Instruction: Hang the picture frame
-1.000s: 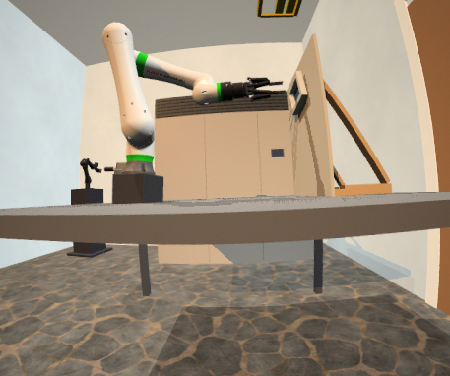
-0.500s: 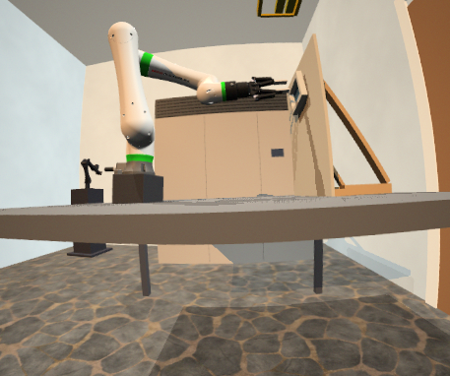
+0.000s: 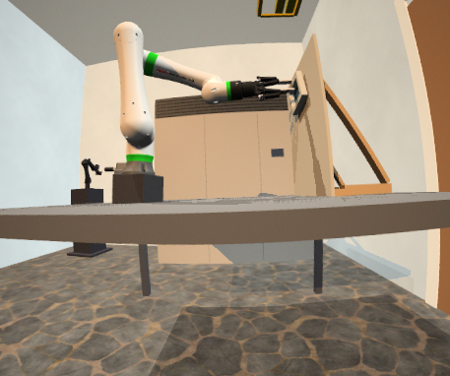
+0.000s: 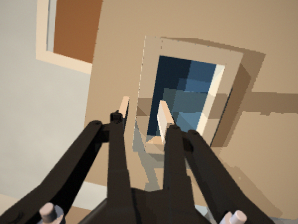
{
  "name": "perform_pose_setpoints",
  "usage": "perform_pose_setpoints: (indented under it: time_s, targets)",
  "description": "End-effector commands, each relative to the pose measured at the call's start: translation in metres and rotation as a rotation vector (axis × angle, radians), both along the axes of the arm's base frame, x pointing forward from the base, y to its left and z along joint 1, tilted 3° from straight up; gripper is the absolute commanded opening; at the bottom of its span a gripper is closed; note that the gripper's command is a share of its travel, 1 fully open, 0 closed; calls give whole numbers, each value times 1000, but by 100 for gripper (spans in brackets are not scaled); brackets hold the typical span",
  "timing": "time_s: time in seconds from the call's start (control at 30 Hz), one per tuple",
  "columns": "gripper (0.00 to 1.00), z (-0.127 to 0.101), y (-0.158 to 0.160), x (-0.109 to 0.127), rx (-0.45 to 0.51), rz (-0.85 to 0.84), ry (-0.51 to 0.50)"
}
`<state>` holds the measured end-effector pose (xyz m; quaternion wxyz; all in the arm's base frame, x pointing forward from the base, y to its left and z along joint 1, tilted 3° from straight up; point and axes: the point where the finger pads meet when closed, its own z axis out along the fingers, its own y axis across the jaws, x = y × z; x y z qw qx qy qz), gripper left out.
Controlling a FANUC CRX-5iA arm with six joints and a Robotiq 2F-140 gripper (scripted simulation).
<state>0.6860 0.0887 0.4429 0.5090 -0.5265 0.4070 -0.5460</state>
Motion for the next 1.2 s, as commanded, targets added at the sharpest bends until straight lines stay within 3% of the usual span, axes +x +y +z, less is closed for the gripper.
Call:
perform_pose_setpoints:
  time_s: [0.0, 1.17]
  targets:
    - [29, 1, 0, 3, 0, 0, -1]
    - [29, 2, 1, 12, 0, 0, -1]
